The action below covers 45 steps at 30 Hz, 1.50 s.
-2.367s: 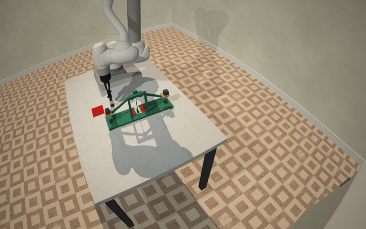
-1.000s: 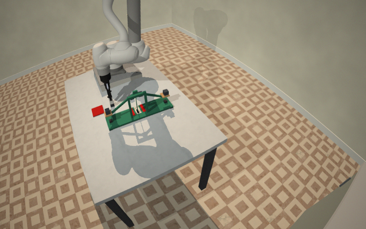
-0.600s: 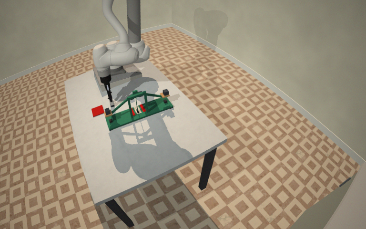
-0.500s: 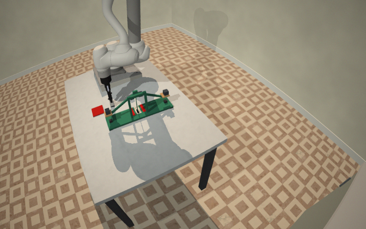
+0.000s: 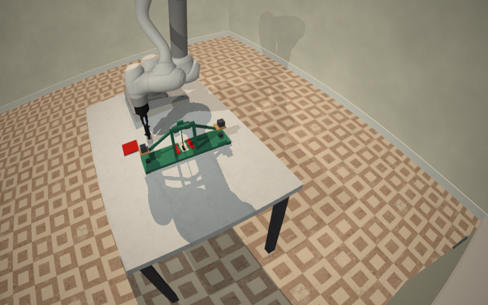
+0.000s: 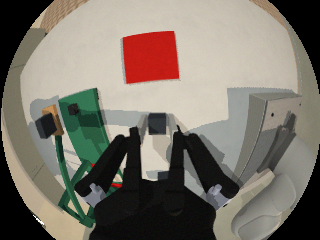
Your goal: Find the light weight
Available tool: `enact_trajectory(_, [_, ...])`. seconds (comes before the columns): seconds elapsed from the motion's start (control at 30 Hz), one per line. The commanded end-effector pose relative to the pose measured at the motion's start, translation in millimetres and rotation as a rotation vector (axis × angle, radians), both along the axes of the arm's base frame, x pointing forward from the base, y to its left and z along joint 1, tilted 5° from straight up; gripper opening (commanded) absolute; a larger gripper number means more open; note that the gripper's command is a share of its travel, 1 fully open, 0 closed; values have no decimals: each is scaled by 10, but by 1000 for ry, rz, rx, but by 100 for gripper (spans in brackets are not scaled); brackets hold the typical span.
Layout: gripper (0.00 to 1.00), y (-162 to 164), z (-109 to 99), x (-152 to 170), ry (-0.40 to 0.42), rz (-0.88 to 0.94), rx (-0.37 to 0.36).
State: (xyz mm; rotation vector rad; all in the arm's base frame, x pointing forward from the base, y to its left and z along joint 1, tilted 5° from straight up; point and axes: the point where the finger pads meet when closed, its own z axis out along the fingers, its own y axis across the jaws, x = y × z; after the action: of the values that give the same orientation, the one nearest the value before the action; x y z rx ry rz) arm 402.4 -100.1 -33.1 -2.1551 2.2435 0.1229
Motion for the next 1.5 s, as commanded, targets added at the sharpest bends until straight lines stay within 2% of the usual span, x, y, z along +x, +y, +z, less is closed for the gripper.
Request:
enact_trajectory(0.0, [35,1,-2,0,0,0,0])
enact_trajectory(1.1, [35,1,-2,0,0,0,0])
enact_trajectory(1.13, [24,1,-2,0,0,0,0])
enact_trajectory(1.47, [24,1,-2,0,0,0,0])
